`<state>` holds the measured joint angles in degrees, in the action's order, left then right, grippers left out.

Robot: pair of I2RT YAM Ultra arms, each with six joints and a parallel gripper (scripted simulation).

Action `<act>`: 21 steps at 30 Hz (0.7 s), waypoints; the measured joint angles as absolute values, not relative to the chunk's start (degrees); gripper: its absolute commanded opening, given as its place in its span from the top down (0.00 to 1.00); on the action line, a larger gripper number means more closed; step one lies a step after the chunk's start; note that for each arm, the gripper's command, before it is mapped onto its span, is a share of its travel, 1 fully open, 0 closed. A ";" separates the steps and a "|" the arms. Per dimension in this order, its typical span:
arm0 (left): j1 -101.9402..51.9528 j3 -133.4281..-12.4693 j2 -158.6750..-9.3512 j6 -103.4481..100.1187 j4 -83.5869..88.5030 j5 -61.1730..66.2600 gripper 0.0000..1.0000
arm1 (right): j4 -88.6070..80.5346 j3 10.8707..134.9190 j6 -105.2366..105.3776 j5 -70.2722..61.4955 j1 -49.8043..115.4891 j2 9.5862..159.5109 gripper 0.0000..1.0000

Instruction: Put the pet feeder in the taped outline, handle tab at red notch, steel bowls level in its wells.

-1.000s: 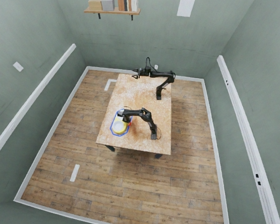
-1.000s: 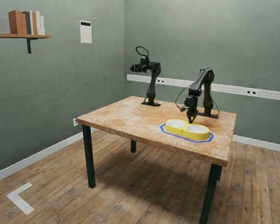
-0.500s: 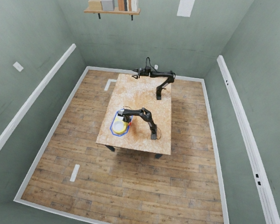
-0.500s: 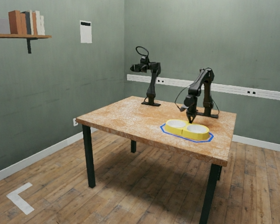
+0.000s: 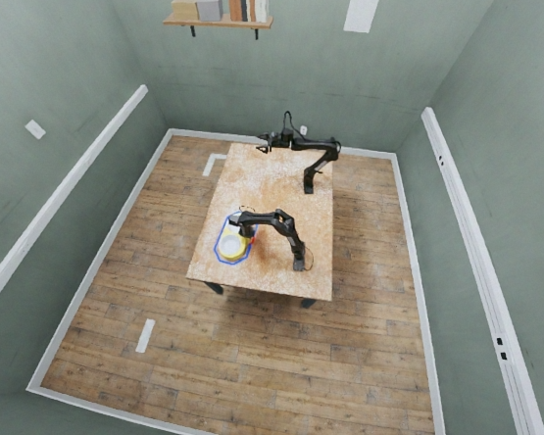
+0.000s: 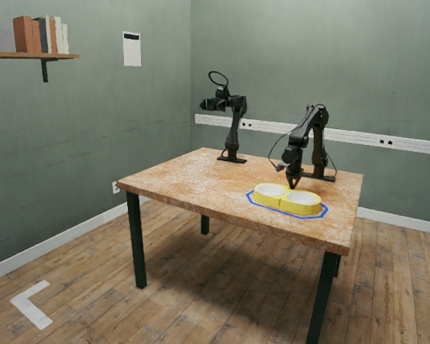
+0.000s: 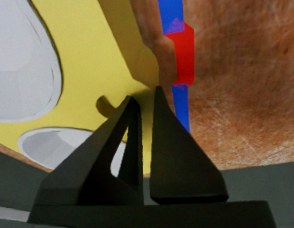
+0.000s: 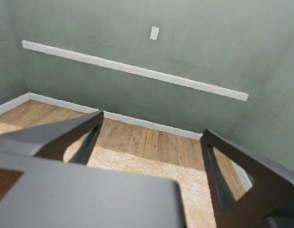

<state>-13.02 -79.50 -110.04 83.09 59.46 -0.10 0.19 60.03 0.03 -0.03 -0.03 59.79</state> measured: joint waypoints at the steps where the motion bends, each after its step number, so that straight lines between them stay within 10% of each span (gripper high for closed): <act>1: -13.04 -79.50 -110.04 83.05 59.46 -0.12 0.84 | 0.19 60.03 0.03 -0.03 -0.03 59.79 0.00; 9: -13.17 -79.50 -110.04 82.85 59.46 -0.16 0.84 | 0.19 60.03 0.03 -0.03 -0.03 59.79 0.00; 10: -13.17 -79.50 -110.04 82.87 59.46 -0.16 0.53 | 0.19 60.03 0.03 -0.03 -0.03 59.79 0.00; 21: -12.38 -79.66 -110.50 81.54 59.27 -0.38 0.53 | 0.19 60.03 0.03 -0.03 -0.03 59.79 0.00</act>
